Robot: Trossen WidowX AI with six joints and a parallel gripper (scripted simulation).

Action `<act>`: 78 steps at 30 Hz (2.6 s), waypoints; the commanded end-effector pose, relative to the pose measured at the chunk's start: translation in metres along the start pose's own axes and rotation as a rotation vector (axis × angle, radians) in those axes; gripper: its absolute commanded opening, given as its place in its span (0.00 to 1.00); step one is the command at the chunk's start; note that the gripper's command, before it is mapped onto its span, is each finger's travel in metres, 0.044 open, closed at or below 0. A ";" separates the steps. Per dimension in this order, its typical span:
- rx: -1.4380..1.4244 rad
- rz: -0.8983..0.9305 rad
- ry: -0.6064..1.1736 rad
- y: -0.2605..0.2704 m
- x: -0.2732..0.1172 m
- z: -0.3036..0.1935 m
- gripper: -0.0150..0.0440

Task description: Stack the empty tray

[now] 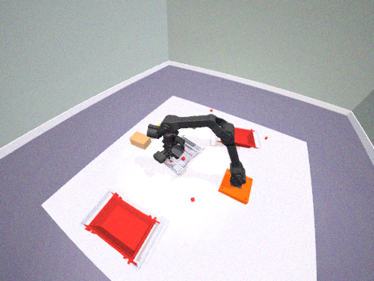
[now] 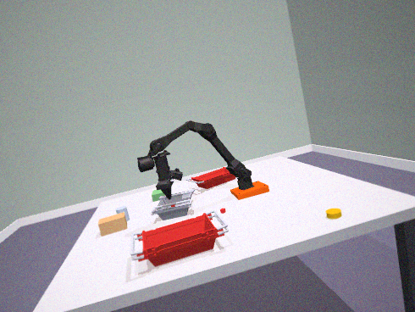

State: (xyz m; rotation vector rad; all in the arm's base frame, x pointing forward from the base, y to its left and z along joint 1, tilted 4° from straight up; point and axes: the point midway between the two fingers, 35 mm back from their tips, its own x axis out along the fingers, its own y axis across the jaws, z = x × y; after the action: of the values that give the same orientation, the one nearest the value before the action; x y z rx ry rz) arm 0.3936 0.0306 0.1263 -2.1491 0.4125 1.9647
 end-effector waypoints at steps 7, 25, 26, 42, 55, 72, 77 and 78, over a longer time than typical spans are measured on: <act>0.000 0.002 -0.004 0.000 0.003 0.000 0.40; 0.000 0.002 -0.004 0.000 0.003 0.000 0.25; 0.000 0.002 -0.004 0.000 0.003 0.000 0.25; 0.000 0.003 -0.005 0.000 0.002 0.000 0.25; 0.000 0.003 -0.005 0.000 0.002 0.000 0.25; 0.000 0.003 -0.005 0.000 0.002 0.000 0.25; 0.000 0.003 -0.005 0.000 0.002 0.000 0.25; 0.000 0.003 -0.005 0.000 0.002 0.000 0.25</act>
State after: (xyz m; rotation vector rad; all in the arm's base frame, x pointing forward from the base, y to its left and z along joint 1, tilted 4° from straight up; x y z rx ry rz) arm 0.3932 0.0304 0.1241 -2.1439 0.4145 1.9714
